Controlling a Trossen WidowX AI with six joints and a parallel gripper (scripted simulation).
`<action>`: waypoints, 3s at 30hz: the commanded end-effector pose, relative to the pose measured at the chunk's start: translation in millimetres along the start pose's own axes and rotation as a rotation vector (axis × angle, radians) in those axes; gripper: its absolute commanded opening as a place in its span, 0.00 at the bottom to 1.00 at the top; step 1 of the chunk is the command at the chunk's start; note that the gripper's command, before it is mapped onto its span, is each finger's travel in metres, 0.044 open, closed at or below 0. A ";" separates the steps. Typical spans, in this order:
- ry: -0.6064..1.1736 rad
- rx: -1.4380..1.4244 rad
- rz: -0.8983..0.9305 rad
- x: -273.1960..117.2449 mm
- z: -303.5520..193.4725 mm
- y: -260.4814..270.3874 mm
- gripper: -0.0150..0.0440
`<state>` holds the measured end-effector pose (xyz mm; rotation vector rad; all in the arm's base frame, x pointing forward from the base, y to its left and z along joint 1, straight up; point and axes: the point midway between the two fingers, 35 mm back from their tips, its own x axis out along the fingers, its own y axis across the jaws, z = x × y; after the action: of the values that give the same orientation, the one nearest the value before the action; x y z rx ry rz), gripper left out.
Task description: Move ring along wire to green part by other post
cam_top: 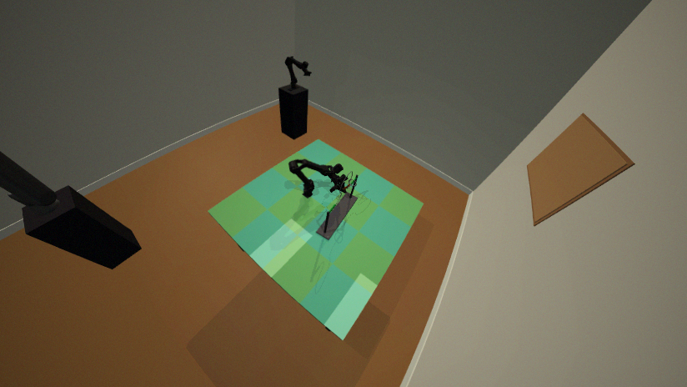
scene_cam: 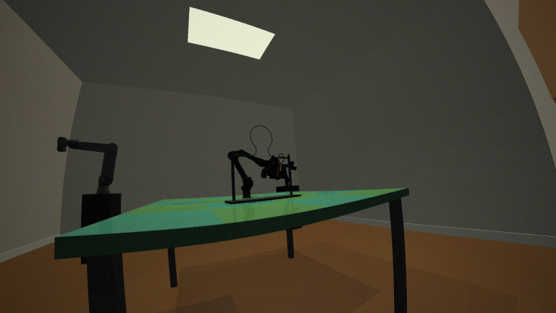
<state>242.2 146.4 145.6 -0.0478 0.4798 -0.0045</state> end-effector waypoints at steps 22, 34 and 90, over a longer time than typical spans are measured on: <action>-0.008 0.011 -0.002 9.4 -15.6 2.7 0.00; -0.008 0.011 -0.002 9.4 -15.6 2.7 0.00; -0.004 0.011 -0.002 -40.7 -16.5 2.9 0.53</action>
<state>198.2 149.6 148.5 -0.0420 0.4796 -0.0048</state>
